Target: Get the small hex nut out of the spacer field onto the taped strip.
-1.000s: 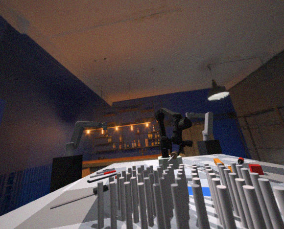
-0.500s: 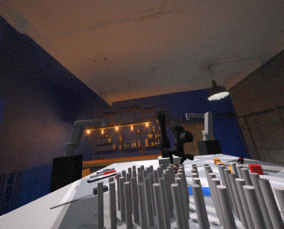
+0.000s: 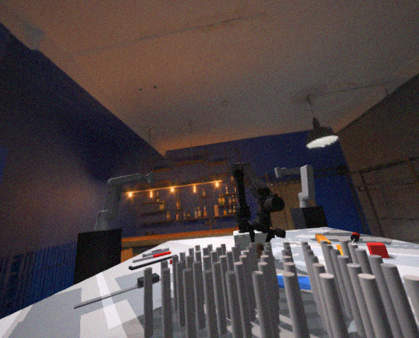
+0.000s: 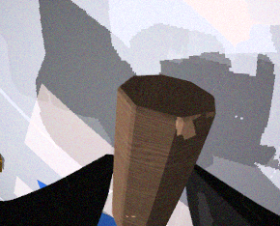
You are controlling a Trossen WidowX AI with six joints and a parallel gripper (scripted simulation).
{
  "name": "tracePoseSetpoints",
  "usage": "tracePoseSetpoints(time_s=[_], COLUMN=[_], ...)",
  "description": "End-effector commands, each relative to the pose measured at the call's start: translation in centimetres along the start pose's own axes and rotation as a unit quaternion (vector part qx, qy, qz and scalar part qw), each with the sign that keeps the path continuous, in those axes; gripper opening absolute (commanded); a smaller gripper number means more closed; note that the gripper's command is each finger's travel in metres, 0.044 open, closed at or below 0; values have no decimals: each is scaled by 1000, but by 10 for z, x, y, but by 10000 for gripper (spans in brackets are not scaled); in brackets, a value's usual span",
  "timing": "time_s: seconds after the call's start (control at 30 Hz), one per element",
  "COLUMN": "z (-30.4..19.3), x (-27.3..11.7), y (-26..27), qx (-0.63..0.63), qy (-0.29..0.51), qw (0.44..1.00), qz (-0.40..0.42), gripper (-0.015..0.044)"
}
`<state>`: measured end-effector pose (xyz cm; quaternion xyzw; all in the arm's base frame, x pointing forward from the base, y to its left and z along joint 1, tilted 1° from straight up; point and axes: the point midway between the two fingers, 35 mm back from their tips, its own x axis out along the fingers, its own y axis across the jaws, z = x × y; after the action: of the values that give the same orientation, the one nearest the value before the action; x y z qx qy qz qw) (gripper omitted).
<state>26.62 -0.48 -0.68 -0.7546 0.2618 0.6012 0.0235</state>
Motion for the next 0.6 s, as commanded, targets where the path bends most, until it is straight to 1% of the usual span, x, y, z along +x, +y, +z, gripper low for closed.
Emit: tracePoseSetpoints(time_s=[0.0,0.57], z=[-7,-20], x=[-1,2], y=[-1,-1], qx=[1,1], qy=[6,6], qw=[1000,1000], qz=[-1,-1], gripper=[0,0])
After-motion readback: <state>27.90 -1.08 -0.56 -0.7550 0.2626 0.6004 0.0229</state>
